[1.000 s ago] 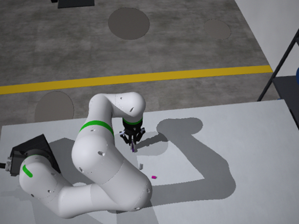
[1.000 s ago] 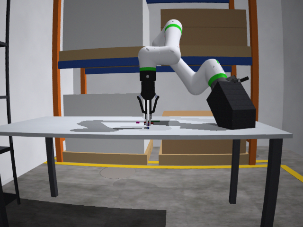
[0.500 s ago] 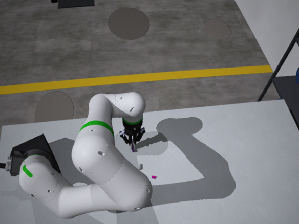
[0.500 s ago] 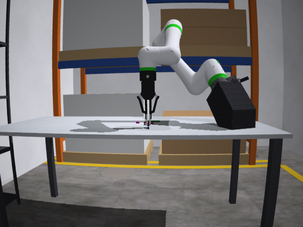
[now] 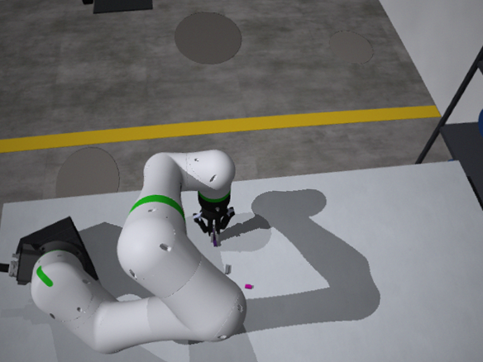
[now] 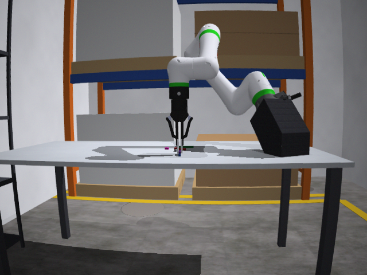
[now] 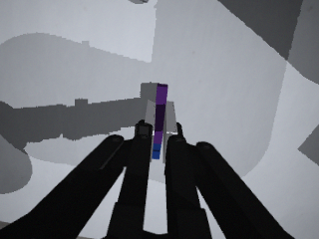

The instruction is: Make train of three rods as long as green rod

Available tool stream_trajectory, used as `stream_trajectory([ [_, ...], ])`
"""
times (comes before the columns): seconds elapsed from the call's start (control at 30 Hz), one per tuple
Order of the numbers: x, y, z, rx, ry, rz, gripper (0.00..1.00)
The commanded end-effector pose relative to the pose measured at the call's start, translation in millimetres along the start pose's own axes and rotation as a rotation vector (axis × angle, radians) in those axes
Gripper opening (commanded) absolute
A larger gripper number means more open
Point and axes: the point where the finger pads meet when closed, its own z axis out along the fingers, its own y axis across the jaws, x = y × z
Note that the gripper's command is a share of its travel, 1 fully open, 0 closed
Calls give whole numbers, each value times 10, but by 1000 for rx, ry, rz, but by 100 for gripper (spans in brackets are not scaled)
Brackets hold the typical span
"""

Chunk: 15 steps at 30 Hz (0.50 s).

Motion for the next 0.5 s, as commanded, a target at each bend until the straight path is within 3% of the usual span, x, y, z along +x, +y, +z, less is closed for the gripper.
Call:
stream_trajectory([
  [0.0, -2, -1, 22, 0, 0, 0, 3],
  [0.47, -2, -1, 72, 0, 0, 0, 3],
])
